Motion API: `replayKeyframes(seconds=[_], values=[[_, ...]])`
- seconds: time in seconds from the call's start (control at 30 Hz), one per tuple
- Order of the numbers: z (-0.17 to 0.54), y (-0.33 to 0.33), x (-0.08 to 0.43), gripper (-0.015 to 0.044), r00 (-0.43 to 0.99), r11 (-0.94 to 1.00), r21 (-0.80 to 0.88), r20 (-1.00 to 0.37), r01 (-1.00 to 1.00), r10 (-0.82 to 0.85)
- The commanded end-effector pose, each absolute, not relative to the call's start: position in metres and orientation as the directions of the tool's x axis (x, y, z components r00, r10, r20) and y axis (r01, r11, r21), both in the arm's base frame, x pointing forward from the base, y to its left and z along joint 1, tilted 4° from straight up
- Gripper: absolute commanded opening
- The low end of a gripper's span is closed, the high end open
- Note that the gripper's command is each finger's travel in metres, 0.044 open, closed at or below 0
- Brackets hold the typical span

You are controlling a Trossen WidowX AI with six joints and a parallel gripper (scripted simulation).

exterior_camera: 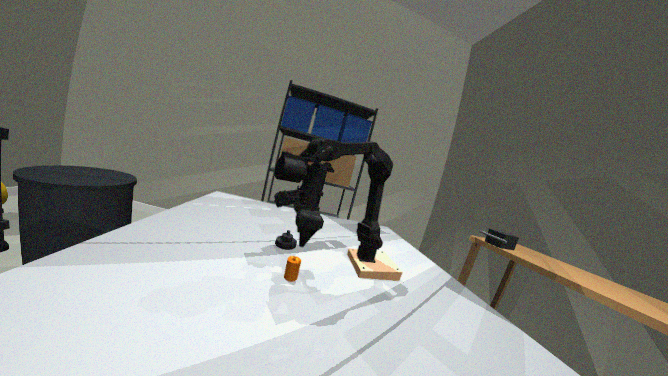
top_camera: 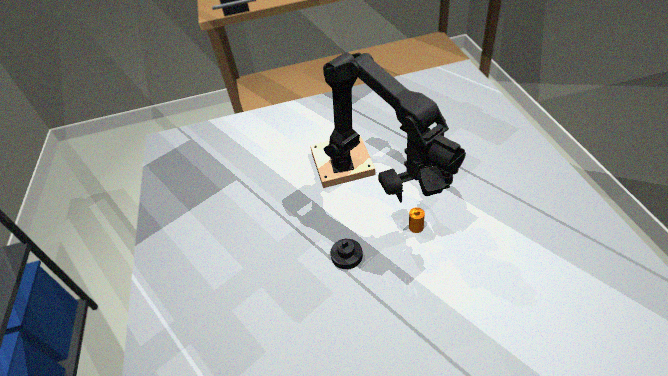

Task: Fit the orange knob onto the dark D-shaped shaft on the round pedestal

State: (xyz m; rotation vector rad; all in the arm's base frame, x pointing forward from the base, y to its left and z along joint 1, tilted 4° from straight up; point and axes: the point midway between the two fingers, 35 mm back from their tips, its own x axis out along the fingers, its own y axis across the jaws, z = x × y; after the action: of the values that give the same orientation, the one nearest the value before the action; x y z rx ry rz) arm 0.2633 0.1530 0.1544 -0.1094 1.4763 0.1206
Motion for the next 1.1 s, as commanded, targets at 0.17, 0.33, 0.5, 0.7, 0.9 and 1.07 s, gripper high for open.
replayKeyframes(seconds=[0.17, 0.33, 0.5, 0.7, 0.9, 1.07], values=[[0.146, 0.154, 0.264, 0.044, 0.09, 0.979, -0.001, -0.996, -0.202, 0.018], [0.119, 0.154, 0.266, 0.044, 0.09, 0.979, -0.001, -0.996, -0.202, 0.018], [0.109, 0.154, 0.268, 0.044, 0.09, 0.979, -0.001, -0.996, -0.202, 0.018], [0.103, 0.155, 0.268, 0.044, 0.09, 0.979, -0.001, -0.996, -0.202, 0.018], [0.094, 0.155, 0.27, 0.044, 0.091, 0.979, -0.001, -0.996, -0.202, 0.018], [0.086, 0.156, 0.271, 0.044, 0.09, 0.979, -0.001, -0.996, -0.202, 0.018]])
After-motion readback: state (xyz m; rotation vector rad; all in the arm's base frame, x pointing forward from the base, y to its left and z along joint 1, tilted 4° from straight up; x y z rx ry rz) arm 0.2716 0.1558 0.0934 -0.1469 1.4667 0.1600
